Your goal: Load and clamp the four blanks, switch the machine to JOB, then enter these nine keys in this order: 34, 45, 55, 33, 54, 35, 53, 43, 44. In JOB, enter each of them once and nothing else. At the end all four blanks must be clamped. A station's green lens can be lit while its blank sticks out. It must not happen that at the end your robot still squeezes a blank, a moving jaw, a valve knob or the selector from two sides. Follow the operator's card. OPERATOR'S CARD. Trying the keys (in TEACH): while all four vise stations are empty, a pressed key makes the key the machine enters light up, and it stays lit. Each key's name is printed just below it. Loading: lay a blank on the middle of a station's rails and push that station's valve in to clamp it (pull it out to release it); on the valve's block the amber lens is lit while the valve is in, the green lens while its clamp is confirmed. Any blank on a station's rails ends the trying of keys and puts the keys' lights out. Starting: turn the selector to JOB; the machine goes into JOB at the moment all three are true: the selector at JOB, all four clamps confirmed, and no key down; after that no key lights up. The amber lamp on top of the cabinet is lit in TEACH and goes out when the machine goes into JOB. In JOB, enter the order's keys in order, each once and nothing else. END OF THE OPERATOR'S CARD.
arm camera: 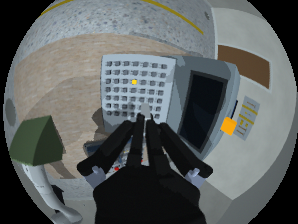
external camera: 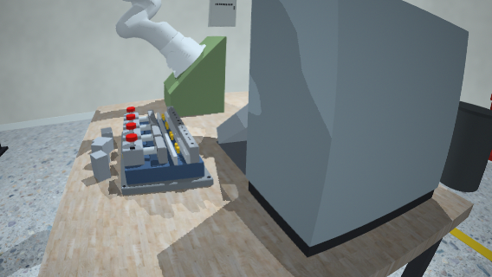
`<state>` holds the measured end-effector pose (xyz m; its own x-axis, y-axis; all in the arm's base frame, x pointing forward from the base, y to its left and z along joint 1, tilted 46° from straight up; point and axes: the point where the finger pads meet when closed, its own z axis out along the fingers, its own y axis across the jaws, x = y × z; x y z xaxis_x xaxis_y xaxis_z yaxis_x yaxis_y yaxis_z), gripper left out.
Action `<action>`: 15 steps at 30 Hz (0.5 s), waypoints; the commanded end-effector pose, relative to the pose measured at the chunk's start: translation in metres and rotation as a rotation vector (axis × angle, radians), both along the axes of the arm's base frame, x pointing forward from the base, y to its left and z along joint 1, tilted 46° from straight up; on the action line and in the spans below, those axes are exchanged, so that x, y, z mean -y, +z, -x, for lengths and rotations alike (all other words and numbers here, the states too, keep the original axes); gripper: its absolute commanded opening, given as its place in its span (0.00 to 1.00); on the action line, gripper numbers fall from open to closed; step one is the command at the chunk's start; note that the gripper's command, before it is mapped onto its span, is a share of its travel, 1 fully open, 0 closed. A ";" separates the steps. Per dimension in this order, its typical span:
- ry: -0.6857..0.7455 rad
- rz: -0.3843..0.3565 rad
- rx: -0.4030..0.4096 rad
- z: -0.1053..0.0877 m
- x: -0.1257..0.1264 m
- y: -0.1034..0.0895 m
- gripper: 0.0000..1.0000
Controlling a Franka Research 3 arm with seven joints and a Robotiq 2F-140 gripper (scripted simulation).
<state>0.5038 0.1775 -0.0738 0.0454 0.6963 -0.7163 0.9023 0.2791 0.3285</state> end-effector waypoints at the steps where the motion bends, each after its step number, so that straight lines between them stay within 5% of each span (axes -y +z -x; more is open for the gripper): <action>1: -0.003 0.005 -0.006 0.002 0.003 -0.001 0.00; 7: -0.106 -0.018 0.058 0.003 0.022 0.019 0.00; 9: -0.285 -0.059 0.170 0.005 0.055 0.053 0.00; 15: -0.532 -0.098 0.302 0.006 0.130 0.132 0.00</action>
